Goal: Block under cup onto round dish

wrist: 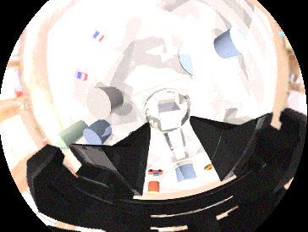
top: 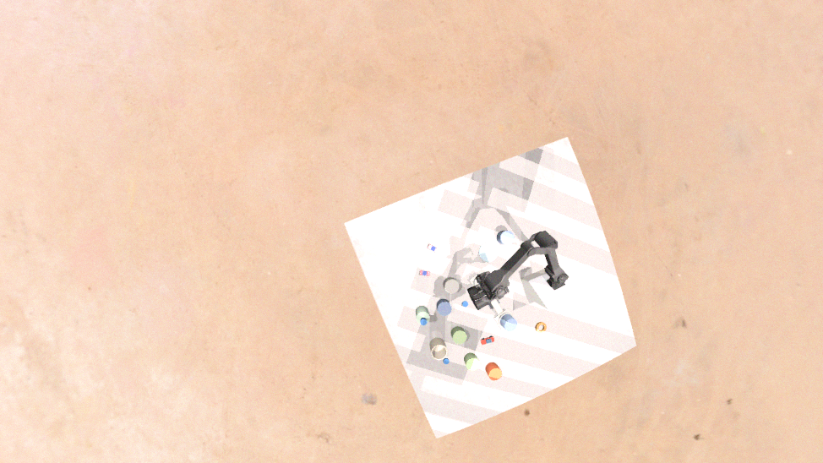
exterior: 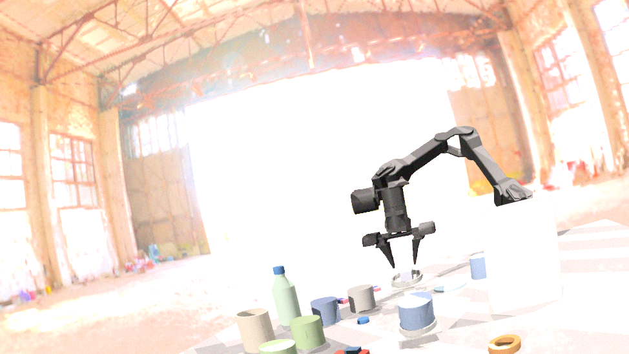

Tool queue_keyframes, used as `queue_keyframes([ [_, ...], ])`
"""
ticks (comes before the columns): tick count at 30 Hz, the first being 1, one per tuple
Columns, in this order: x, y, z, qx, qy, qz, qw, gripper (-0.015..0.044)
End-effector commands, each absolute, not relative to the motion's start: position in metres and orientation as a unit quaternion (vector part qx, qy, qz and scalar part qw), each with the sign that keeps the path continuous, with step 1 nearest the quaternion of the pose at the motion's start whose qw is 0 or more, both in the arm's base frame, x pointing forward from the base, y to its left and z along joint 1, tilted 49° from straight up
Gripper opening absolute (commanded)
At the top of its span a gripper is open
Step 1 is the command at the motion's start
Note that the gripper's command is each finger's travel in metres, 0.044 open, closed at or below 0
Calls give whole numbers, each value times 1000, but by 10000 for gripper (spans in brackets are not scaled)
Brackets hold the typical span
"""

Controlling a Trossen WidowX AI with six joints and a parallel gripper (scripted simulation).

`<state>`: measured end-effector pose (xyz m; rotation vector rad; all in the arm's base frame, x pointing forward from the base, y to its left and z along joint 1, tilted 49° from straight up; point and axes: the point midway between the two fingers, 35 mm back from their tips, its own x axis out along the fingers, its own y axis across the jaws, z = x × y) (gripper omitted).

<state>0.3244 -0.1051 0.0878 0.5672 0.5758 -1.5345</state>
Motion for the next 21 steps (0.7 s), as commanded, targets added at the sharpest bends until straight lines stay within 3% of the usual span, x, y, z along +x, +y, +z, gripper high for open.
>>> queue_keyframes([
  [1, 322, -110, 82, 244, 255, -676, 647, 260],
  [17, 320, -128, 68, 244, 254, -676, 647, 260],
  [21, 320, -128, 68, 244, 254, -676, 647, 155],
])
